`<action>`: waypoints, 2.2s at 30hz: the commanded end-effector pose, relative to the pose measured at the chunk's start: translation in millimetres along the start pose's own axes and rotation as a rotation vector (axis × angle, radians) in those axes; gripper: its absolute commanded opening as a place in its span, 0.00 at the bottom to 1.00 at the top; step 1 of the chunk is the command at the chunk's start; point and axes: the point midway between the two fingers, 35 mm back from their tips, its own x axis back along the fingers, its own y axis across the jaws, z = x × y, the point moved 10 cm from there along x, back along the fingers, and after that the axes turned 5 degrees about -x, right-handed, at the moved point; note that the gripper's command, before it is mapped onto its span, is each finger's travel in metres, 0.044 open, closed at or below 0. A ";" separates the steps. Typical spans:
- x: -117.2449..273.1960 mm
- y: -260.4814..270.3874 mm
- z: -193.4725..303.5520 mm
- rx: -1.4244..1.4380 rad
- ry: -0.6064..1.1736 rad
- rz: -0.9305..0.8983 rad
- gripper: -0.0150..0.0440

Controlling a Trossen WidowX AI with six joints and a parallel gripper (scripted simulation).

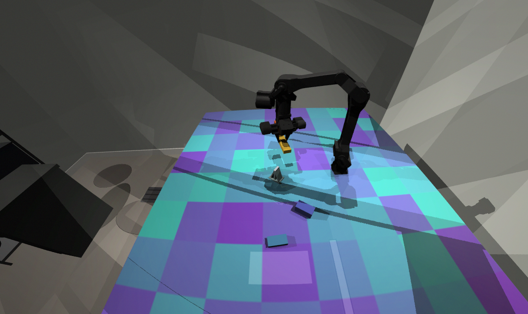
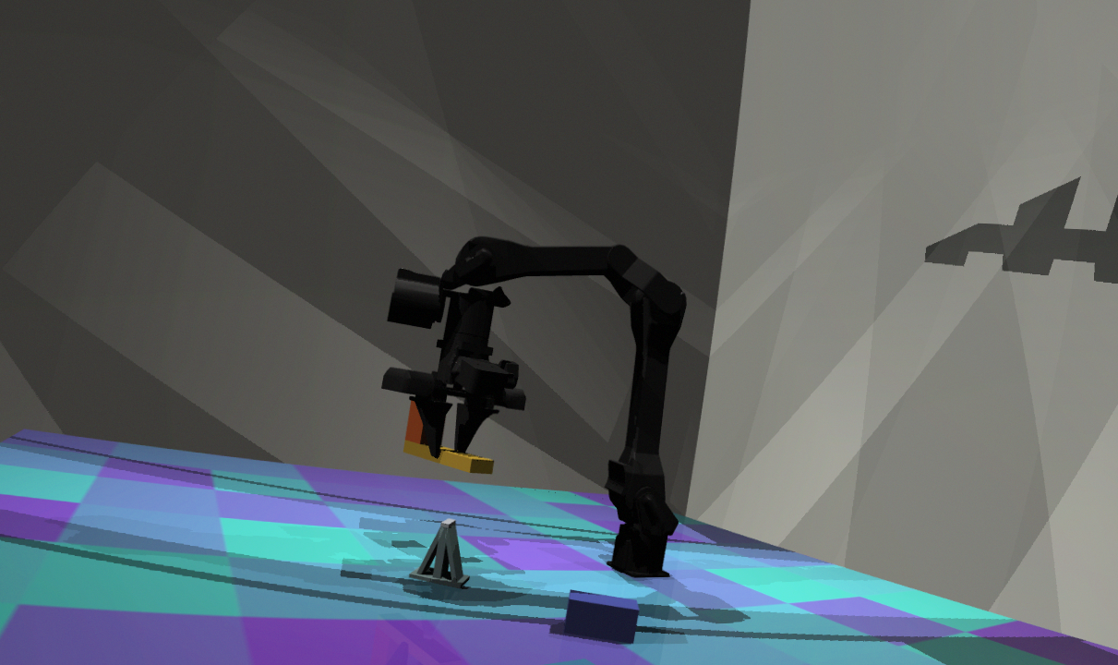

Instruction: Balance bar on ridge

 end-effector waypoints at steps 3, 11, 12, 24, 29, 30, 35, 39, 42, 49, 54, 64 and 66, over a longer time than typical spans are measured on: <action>1.3 -11.9 -19.4 0.120 0.002 0.002 0.25; 1.5 -23.2 -47.0 0.270 0.000 0.003 0.25; 1.5 -24.4 -50.5 0.289 -0.001 0.003 0.25; 1.8 -32.3 -96.1 0.525 -0.005 0.005 0.25; 2.0 -31.4 -114.7 0.624 -0.006 0.006 0.25; 2.1 -30.9 -118.3 0.644 -0.007 0.006 0.25; 1.9 -26.9 -128.3 0.708 -0.007 0.006 0.25; -1.6 -26.9 -128.7 0.708 -0.008 0.007 0.25; -6.3 -26.8 -129.5 0.709 -0.008 0.007 0.25; -17.5 -26.6 -129.4 0.710 -0.008 0.007 0.25; -25.3 -26.3 -128.8 0.710 -0.008 0.006 0.25; -40.7 -25.0 -127.5 0.712 -0.007 0.006 0.25; -41.6 -24.9 -127.3 0.712 -0.007 0.006 0.25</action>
